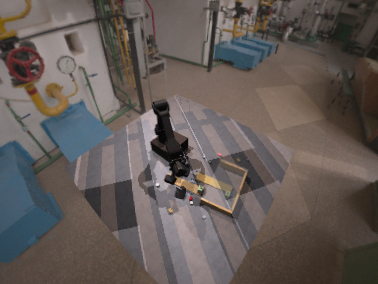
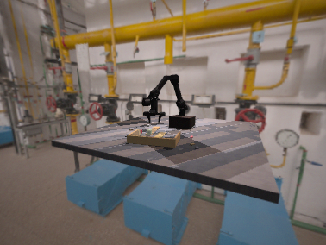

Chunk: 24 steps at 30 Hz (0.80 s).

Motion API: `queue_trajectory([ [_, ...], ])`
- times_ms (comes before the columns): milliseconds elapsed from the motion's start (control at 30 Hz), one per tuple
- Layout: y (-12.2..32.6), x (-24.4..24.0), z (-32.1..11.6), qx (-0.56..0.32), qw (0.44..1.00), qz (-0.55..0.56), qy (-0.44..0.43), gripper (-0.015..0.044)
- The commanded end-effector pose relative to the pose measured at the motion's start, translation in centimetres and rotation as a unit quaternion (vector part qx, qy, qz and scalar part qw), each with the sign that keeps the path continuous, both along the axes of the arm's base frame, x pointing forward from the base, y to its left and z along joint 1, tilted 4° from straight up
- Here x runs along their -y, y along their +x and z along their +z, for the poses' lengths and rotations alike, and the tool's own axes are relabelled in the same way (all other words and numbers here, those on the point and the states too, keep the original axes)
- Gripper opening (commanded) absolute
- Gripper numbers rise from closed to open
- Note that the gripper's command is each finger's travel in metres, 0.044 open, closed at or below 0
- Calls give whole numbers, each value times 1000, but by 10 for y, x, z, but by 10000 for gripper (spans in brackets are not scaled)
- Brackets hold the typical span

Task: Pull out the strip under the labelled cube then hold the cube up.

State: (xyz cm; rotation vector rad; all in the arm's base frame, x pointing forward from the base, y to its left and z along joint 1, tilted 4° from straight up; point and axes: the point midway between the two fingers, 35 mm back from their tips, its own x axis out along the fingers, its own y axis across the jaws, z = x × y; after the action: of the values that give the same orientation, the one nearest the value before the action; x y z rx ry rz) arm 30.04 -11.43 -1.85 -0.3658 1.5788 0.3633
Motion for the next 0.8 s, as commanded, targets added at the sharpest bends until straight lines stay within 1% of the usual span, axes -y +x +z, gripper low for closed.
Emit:
queue_trajectory([
  [0, 14, -7, 0, -2, 1000, -2, 3, 440],
  [767, 90, -39, 11, 1, 1000, -2, 5, 440],
])
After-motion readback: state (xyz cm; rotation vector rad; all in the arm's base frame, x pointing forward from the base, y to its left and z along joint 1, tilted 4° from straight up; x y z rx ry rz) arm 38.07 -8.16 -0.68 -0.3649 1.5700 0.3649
